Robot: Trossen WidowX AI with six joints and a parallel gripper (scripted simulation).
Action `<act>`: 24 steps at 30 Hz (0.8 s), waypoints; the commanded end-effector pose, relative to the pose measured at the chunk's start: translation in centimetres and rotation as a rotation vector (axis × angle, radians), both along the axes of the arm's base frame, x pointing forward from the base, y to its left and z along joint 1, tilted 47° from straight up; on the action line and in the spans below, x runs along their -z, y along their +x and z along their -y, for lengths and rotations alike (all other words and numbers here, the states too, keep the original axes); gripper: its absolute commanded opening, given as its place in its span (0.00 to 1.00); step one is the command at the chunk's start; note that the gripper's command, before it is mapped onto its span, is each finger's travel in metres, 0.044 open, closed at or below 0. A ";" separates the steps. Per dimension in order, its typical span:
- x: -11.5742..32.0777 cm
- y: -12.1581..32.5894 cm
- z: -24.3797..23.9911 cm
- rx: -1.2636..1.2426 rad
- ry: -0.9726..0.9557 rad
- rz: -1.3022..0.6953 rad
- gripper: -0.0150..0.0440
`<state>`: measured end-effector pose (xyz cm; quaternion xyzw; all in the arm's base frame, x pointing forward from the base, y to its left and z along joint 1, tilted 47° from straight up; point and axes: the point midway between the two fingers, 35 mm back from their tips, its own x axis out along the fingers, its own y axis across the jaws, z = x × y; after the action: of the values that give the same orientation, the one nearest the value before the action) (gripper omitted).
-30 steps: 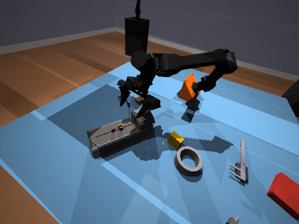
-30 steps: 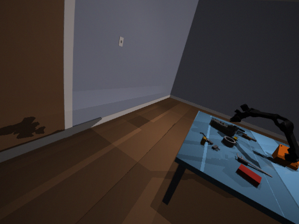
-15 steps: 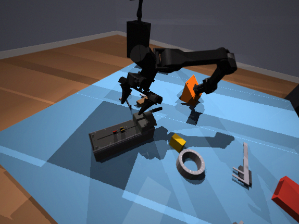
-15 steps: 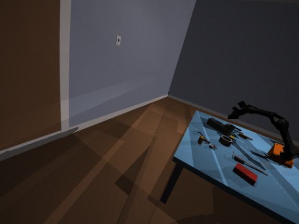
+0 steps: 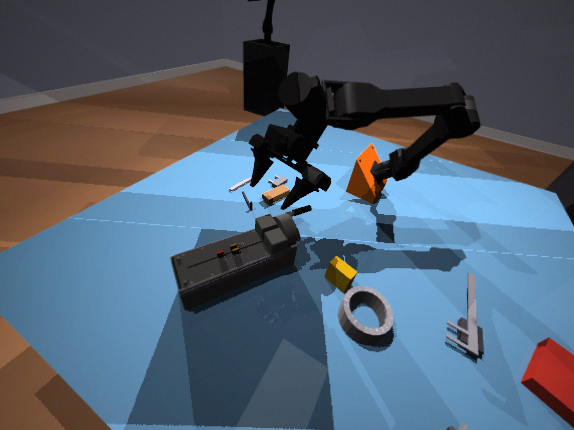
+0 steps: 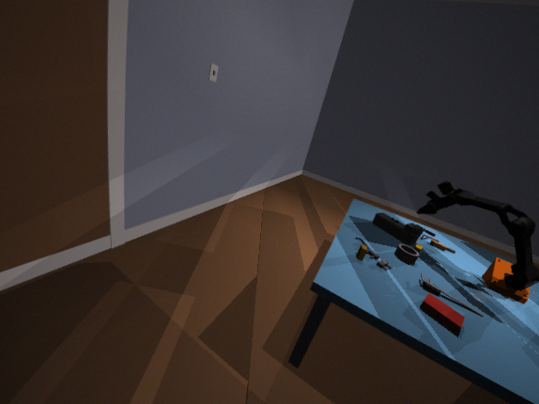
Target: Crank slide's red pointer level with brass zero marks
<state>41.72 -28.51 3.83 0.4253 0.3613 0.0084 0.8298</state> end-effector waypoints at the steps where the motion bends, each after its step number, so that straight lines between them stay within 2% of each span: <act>1: -0.7 -1.2 -0.3 0.042 -0.002 -0.023 1.00; 20: -1.9 -7.8 -4.3 0.241 0.014 -0.147 1.00; 24: -1.7 -8.0 -4.7 0.248 0.014 -0.151 1.00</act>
<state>33.99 -24.00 5.70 0.4706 0.3683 -0.1164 0.7933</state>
